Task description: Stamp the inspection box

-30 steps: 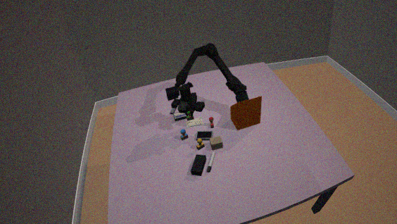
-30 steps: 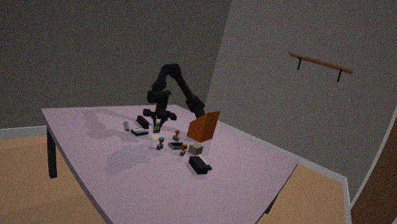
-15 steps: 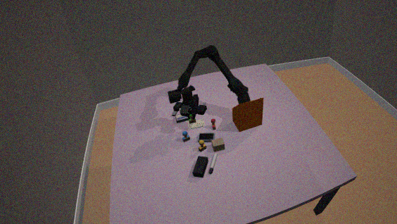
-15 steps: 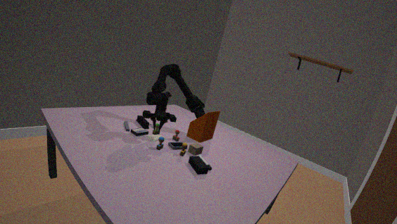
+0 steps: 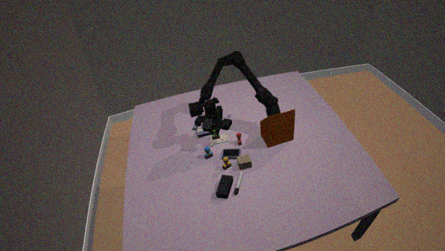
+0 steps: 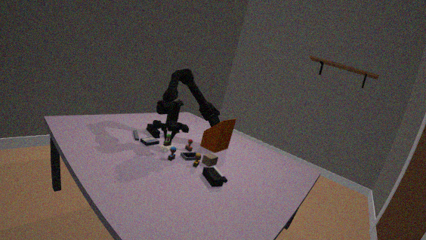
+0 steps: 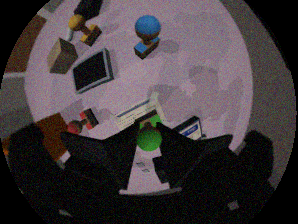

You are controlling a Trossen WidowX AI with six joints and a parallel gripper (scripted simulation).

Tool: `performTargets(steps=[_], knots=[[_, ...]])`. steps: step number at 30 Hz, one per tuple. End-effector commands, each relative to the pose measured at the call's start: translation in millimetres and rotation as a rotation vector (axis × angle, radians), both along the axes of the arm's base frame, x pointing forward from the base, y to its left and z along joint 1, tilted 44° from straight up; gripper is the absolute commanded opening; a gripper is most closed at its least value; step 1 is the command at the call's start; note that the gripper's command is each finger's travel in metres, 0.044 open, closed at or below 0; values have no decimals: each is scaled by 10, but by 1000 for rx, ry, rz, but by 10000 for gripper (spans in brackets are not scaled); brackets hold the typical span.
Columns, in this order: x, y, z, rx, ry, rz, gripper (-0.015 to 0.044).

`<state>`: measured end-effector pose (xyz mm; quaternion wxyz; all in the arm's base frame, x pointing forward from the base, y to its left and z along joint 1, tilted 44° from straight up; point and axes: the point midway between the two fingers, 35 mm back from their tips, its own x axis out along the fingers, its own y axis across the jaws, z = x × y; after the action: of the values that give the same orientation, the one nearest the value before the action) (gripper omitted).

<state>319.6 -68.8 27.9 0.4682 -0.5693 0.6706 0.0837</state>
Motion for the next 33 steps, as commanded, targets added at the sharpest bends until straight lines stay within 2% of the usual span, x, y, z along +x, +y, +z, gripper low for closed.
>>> performTargets(steps=[1, 33], knots=[[-3, -24, -15, -5, 4, 3, 0], [-3, -127, -112, -7, 4, 2, 0]])
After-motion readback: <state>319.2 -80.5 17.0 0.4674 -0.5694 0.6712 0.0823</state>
